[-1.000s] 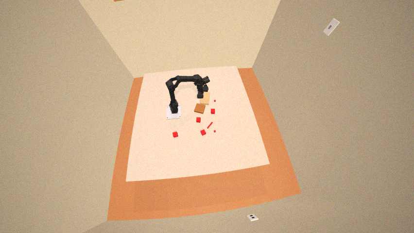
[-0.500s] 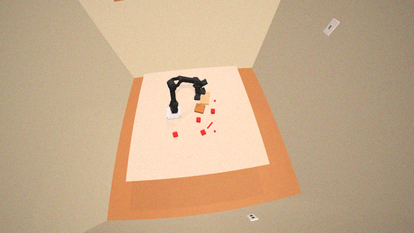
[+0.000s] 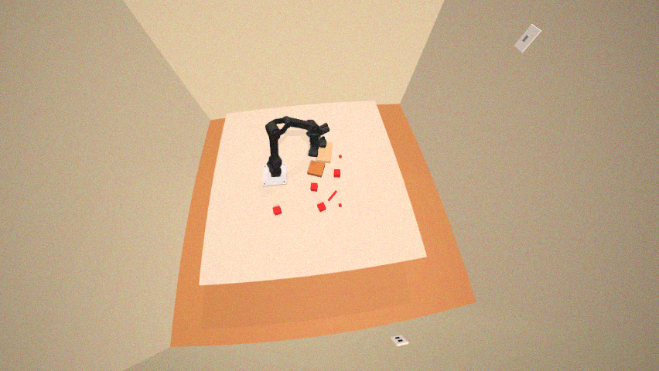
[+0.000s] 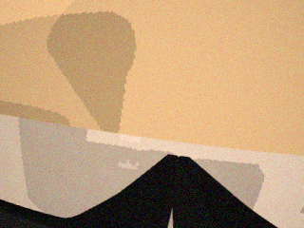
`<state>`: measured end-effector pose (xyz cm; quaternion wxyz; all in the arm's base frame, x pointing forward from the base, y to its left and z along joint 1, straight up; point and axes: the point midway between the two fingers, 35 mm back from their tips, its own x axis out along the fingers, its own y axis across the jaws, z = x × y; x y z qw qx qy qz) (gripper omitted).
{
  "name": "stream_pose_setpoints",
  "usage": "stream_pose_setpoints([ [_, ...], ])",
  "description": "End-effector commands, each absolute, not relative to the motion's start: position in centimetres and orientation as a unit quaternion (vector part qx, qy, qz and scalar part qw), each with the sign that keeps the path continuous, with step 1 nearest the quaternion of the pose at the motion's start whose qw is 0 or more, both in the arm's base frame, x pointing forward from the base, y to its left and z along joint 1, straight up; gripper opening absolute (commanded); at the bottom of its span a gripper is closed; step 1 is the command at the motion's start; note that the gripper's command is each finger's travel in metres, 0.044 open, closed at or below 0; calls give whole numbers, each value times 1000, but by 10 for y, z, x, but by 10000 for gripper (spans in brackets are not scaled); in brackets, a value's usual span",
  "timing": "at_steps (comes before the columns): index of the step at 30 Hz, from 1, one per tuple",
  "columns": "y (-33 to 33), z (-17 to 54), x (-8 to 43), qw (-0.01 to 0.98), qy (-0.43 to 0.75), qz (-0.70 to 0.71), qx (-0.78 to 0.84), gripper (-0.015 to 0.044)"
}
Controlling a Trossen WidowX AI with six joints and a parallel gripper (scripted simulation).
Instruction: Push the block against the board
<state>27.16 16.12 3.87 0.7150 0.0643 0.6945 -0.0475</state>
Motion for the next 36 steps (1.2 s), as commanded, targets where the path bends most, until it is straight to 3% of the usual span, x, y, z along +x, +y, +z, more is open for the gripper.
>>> stream_pose_setpoints([
  [1, 159, 38, 279, 715, 695, -50, 62, 0],
  [36, 151, 39, 320, 716, 693, -50, 62, 0],
])
